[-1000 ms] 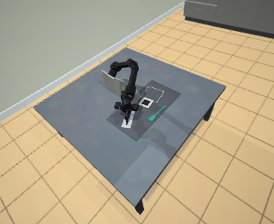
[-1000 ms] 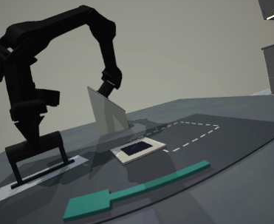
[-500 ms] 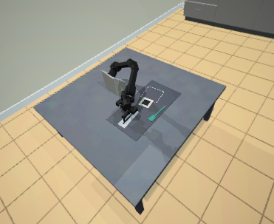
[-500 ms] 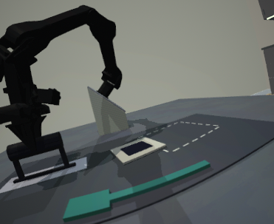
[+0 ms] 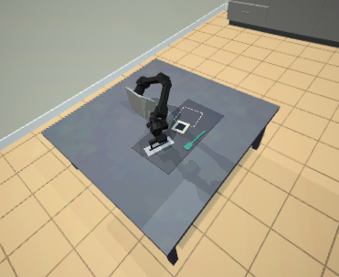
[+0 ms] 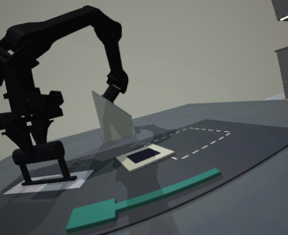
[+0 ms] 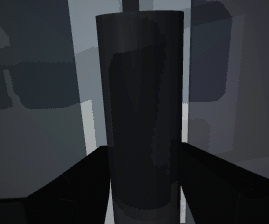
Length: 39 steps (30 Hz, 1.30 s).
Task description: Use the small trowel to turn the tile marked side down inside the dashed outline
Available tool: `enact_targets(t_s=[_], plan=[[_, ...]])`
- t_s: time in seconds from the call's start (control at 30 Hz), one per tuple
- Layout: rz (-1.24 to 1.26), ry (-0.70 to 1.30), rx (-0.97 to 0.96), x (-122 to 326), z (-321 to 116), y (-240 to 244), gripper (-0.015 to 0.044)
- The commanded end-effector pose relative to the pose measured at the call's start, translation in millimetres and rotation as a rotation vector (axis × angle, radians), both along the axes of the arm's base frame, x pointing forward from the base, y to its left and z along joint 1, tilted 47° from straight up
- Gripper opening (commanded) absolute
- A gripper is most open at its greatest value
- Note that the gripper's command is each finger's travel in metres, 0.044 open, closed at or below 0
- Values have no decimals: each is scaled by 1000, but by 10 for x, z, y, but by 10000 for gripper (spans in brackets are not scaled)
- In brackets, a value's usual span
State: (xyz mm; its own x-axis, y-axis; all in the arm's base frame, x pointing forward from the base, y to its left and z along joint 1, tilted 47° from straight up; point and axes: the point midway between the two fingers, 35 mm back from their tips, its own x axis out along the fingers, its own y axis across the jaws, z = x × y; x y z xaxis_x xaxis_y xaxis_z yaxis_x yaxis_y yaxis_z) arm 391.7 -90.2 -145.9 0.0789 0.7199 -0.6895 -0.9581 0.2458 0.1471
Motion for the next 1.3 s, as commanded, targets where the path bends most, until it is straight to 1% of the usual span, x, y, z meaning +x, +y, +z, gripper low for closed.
enact_targets(t_s=[0.0,0.03,0.2,0.23,0.83,0.9,1.0,1.2,1.23,1.27], plan=[[-26,26,7,-2,3,7,130],[-26,26,7,-2,3,7,130],[-26,26,7,-2,3,7,261],[-26,26,7,-2,3,7,270],[-26,26,7,-2,3,7,270],[-26,26,7,-11,72,-66,270],[-25,27,7,-59,305,-299,270],[-25,27,7,-64,324,-317,270],[-38,20,7,-52,343,-356,296],[-38,20,7,-57,377,-391,300]])
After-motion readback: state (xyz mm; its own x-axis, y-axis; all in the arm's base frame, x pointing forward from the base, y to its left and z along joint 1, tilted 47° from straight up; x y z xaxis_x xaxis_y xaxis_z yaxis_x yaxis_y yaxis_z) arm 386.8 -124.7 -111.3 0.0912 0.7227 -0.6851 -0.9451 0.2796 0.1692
